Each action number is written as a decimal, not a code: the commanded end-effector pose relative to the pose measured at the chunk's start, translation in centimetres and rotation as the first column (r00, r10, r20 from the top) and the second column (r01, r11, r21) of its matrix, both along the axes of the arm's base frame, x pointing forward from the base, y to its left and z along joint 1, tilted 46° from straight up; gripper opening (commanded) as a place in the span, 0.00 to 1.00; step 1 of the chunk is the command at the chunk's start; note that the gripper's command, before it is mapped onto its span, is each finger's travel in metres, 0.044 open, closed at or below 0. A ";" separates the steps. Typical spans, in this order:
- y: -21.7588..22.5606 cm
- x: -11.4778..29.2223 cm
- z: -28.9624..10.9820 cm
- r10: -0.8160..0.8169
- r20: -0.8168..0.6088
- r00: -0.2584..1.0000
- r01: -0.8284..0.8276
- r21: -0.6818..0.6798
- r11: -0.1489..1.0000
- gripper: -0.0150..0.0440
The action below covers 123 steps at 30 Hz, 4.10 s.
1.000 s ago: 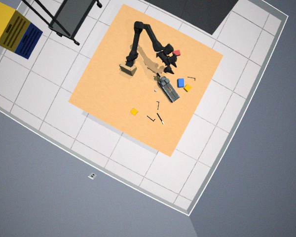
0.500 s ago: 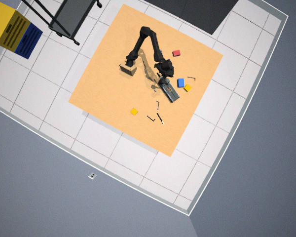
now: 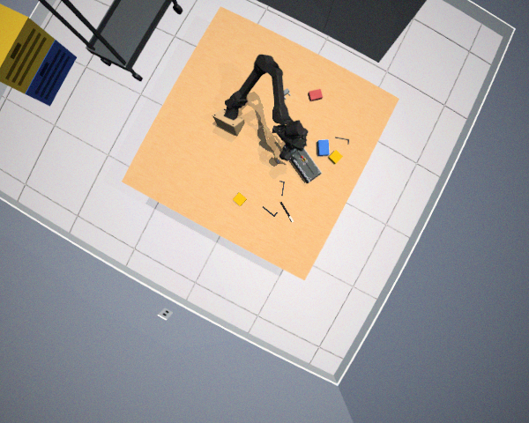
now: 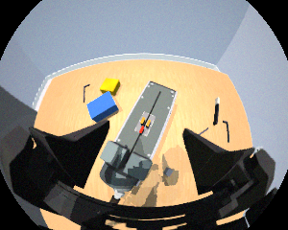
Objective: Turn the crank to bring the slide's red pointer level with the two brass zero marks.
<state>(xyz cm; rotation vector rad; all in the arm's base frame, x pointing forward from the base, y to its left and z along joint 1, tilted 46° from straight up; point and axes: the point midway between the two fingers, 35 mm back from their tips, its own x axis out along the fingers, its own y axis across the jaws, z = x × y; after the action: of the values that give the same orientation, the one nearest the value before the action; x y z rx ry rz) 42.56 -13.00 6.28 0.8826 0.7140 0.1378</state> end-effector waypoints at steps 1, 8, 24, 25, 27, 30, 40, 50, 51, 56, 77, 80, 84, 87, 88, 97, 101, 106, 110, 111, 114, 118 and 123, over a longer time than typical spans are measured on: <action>1.9 -0.3 -2.2 0.004 -0.026 1.000 -0.003 0.018 1.000 1.00; 2.0 -0.3 -2.3 0.004 -0.026 1.000 -0.003 0.018 1.000 1.00; 0.5 -0.3 -1.0 0.002 -0.025 1.000 -0.001 0.016 1.000 1.00; -0.1 -0.4 -0.4 0.001 -0.024 1.000 0.000 0.016 1.000 1.00; -1.1 -0.5 0.6 0.002 -0.023 1.000 -0.001 0.015 1.000 1.00; -2.2 -0.7 1.9 0.006 -0.022 1.000 -0.006 0.014 1.000 1.00; -0.6 -3.3 3.9 -0.054 -0.091 0.994 0.054 0.006 0.999 1.00; 1.6 -7.2 5.7 -0.136 -0.178 0.975 0.136 -0.014 0.991 1.00; 1.8 -7.7 5.8 -0.144 -0.186 0.972 0.144 -0.016 0.989 1.00; 2.9 -9.9 6.3 -0.187 -0.225 0.956 0.185 -0.031 0.982 1.00; 7.1 -11.5 3.3 -0.225 -0.256 0.940 0.221 -0.045 0.974 1.00; 7.2 -11.5 3.2 -0.224 -0.257 0.940 0.220 -0.046 0.974 1.00; 7.6 -11.4 2.8 -0.221 -0.258 0.941 0.216 -0.050 0.975 1.00; 7.9 -11.4 2.5 -0.218 -0.258 0.941 0.212 -0.054 0.976 1.00; 8.0 -11.4 2.4 -0.219 -0.258 0.941 0.212 -0.053 0.976 1.00; 9.0 -11.1 1.3 -0.220 -0.259 0.941 0.214 -0.051 0.975 1.00; 9.5 -11.1 0.9 -0.221 -0.258 0.941 0.215 -0.051 0.975 1.00; 10.1 -11.0 0.3 -0.221 -0.258 0.941 0.216 -0.050 0.975 1.00; 10.6 -11.0 -0.1 -0.222 -0.257 0.941 0.217 -0.047 0.975 1.00; 10.7 -11.0 -0.2 -0.223 -0.257 0.940 0.218 -0.047 0.975 1.00; 11.0 -11.0 -0.5 -0.223 -0.256 0.940 0.219 -0.045 0.975 1.00; 11.4 -11.0 -0.8 -0.224 -0.256 0.940 0.221 -0.042 0.974 1.00; 11.5 -11.0 -0.9 -0.224 -0.256 0.940 0.221 -0.042 0.974 0.82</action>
<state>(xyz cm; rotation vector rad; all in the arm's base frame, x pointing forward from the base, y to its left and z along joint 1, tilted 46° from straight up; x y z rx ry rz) 31.79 -1.65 5.82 0.9694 0.8415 -0.1817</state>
